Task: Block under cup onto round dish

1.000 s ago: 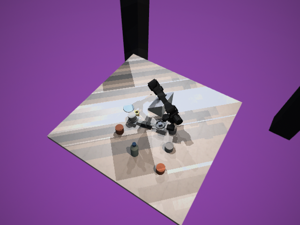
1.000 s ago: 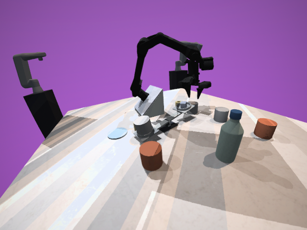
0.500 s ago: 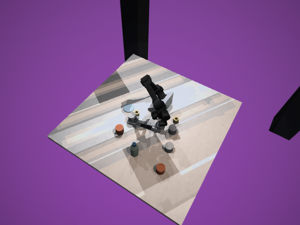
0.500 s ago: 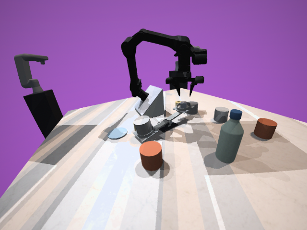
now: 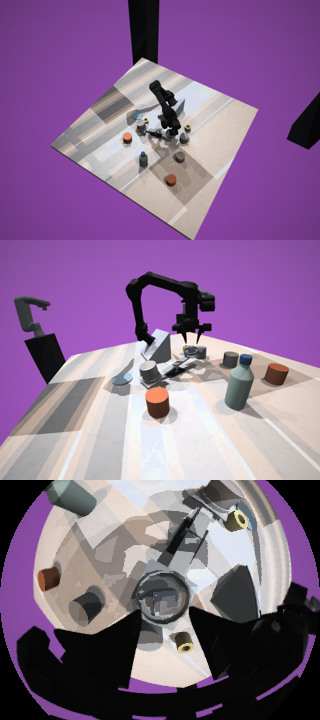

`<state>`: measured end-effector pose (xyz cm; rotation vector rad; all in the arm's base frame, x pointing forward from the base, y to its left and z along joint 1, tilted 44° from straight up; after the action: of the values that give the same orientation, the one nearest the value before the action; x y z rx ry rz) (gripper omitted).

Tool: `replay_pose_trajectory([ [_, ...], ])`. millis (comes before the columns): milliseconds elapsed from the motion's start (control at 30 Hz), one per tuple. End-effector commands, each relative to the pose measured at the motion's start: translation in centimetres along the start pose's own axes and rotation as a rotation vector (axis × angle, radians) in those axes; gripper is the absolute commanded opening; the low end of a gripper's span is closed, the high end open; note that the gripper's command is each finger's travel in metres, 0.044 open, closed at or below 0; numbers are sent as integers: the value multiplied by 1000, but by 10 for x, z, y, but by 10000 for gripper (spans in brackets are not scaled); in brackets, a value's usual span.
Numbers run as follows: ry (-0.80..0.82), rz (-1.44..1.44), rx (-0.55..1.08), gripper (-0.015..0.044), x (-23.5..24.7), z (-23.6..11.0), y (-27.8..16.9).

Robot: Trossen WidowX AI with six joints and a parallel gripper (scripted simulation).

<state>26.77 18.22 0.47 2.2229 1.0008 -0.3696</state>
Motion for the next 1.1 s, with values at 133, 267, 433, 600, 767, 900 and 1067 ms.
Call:
replay_pose_trajectory([
  [133,-2,-4,-5,260,0,13,0],
  [267,-2,-4,-6,260,0,19,1],
  [433,-2,-4,-6,260,0,27,1],
  [600,-2,-4,-6,260,-1,35,1],
  [767,-2,-4,-6,181,-1,36,1],
  [900,-2,-4,-6,135,-1,36,1],
  [1067,-2,-4,-6,82,-1,36,1],
])
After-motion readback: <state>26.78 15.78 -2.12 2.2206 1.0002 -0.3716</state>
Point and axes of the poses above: the point midway between the two fingers, 35 mm back from their tips, its own z axis out along the fingers, its own x axis across the jaws, y = z × x, the point moved 7 cm from there along -z, back along the fingers, and after that the axes turned 5 degrees about -z, right-handed, at the moved point
